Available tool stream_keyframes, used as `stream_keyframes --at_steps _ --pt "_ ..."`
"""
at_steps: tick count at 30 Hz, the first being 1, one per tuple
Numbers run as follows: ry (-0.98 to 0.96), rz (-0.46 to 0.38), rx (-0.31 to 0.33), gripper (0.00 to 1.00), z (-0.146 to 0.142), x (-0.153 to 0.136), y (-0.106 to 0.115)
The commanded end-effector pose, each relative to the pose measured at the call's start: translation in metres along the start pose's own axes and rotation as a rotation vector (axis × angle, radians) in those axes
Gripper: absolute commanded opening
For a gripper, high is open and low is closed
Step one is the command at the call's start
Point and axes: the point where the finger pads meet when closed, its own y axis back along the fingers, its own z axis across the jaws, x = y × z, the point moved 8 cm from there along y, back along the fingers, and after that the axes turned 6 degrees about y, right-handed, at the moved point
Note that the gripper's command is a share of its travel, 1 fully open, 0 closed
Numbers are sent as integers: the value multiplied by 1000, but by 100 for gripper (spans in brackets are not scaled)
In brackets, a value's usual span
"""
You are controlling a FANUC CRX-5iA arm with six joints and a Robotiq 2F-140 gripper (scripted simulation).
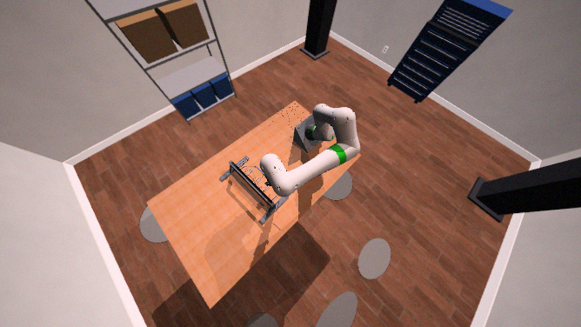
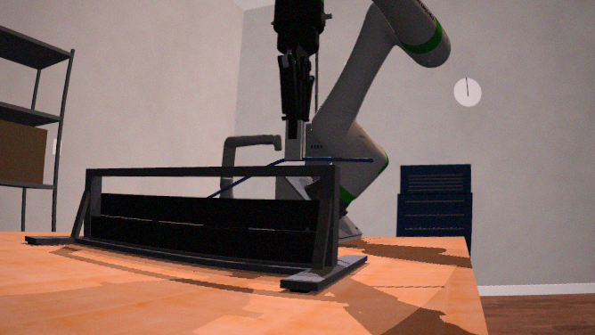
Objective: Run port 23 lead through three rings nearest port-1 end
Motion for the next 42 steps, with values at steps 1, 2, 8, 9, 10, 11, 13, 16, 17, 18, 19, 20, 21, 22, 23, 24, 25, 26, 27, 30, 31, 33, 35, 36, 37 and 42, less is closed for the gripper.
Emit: stream_keyframes --at_steps 1,2,8,9,10,11,13,16,17,18,19,20,21,22,23,24,25,26,27,30,31,33,35,36,37,42 --pt "4 -4 3 0 -1 -3 1" --pt "4 -4 3 0 -1 -3 1" --pt "4 -4 3 0 -1 -3 1" --pt "4 -4 3 0 -1 -3 1" --pt "4 -4 3 0 -1 -3 1" --pt "4 -4 3 0 -1 -3 1" --pt "4 -4 3 0 -1 -3 1" --pt "4 -4 3 0 -1 -3 0" --pt "4 -4 3 0 -1 -3 0" --pt "4 -4 3 0 -1 -3 0" --pt "4 -4 3 0 -1 -3 0" --pt "4 -4 3 0 -1 -3 0" --pt "4 -4 3 0 -1 -3 0" --pt "4 -4 3 0 -1 -3 0" --pt "4 -4 3 0 -1 -3 0" --pt "4 -4 3 0 -1 -3 -1" --pt "4 -4 3 0 -1 -3 -1" --pt "4 -4 3 0 -1 -3 -1" --pt "4 -4 3 0 -1 -3 -2" --pt "4 -4 3 0 -1 -3 -3" --pt "4 -4 3 0 -1 -3 -4" --pt "4 -4 3 0 -1 -3 -6" --pt "4 -4 3 0 -1 -3 -6" --pt "4 -4 3 0 -1 -3 -6" --pt "4 -4 3 0 -1 -3 -7" --pt "4 -4 3 0 -1 -3 -13"
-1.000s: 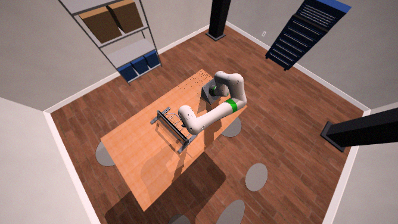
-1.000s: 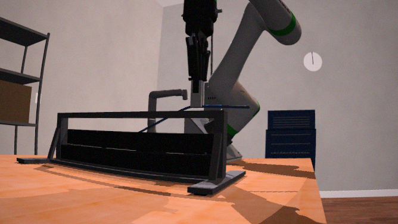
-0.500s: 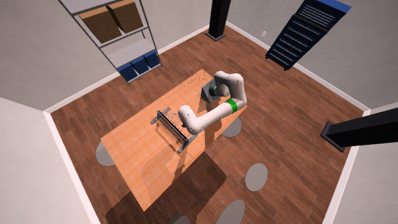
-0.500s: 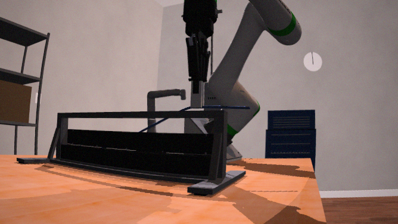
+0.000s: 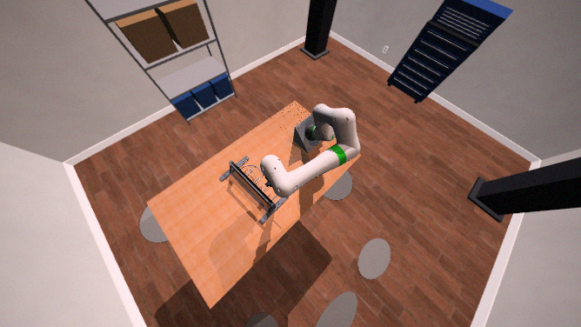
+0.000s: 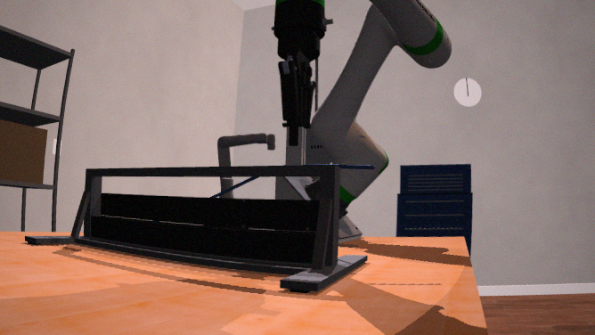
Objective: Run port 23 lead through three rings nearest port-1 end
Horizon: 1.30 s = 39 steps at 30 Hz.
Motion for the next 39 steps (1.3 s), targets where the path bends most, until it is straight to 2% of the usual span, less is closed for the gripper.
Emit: stream_keyframes --at_steps 1,39 --pt "1 -2 2 0 0 -1 -3" --pt "1 -2 2 0 -1 -1 -66"
